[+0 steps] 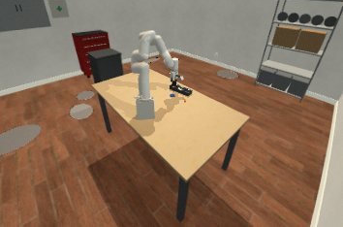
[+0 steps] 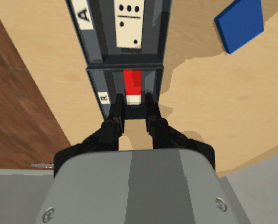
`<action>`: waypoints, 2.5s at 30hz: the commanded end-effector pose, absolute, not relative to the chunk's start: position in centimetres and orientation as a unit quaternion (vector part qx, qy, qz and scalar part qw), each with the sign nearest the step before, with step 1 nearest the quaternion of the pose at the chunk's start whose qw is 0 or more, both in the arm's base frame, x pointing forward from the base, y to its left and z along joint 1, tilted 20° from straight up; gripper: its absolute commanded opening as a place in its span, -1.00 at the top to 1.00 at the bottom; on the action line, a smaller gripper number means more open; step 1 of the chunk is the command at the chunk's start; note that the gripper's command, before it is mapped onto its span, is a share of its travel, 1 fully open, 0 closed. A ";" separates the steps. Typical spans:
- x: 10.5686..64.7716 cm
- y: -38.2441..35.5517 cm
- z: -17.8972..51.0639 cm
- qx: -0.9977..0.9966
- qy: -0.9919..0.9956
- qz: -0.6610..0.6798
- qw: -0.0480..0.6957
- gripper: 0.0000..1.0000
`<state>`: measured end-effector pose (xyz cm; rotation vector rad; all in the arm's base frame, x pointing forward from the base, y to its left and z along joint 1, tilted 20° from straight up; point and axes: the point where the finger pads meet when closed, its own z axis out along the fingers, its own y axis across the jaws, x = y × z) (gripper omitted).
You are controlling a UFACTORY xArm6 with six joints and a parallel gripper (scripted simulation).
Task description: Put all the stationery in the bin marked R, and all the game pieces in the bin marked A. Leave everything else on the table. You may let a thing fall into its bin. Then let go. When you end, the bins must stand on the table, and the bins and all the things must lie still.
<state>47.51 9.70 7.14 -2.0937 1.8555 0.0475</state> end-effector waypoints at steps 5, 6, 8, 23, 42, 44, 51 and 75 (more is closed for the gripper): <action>47.4 9.3 8.8 -0.737 0.653 0.015 0.173 0.42; 47.4 9.3 8.8 -0.737 0.653 0.015 0.173 0.42; 47.4 9.3 8.8 -0.737 0.653 0.015 0.173 0.42; 39.6 3.7 5.7 -0.590 0.789 0.052 0.164 -0.12; 36.0 1.0 4.2 -0.380 0.909 0.092 0.148 -0.12; 36.0 1.0 4.2 -0.330 0.927 0.100 0.146 -0.12; 36.0 1.0 4.2 -0.240 0.953 0.115 0.141 -0.12; 36.0 1.0 4.2 0.071 0.978 0.159 0.112 -0.12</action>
